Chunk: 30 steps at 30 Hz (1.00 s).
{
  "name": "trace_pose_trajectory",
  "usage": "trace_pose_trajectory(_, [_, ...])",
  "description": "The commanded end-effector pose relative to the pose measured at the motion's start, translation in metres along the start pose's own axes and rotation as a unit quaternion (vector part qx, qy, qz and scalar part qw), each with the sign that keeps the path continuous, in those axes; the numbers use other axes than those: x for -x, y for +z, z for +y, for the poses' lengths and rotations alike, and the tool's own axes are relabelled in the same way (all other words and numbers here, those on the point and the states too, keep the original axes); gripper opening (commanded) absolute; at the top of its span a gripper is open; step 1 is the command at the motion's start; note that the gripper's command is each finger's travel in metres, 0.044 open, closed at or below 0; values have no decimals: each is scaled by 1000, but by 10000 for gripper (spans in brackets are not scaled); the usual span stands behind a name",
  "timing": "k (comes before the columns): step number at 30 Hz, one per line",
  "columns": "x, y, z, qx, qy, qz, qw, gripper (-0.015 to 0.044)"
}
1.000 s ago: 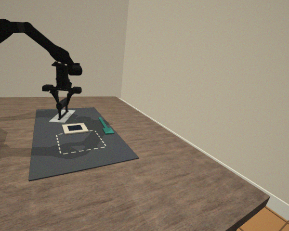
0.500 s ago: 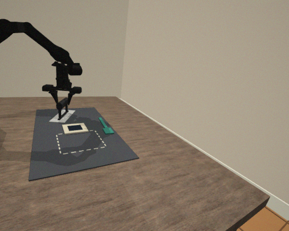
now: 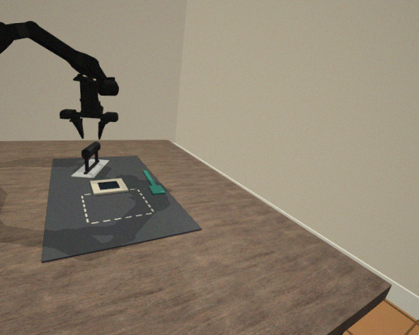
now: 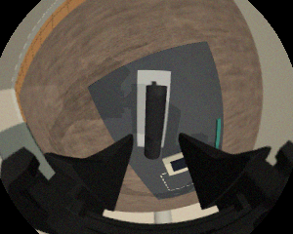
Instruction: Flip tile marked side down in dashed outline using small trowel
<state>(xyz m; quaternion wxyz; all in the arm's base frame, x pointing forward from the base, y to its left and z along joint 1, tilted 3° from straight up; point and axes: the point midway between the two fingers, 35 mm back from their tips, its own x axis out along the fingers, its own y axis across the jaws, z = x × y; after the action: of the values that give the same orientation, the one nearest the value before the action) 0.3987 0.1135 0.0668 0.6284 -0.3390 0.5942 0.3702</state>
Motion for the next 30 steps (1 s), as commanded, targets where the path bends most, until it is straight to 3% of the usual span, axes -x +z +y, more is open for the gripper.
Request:
trace_pose_trajectory(1, [-1,-2,2,-9,6,4,1000,270])
trace_pose_trajectory(15, [-1,-1,1,-246,4,6,969,270])
trace_pose_trajectory(30, [-1,-1,1,-487,3,6,874,270])
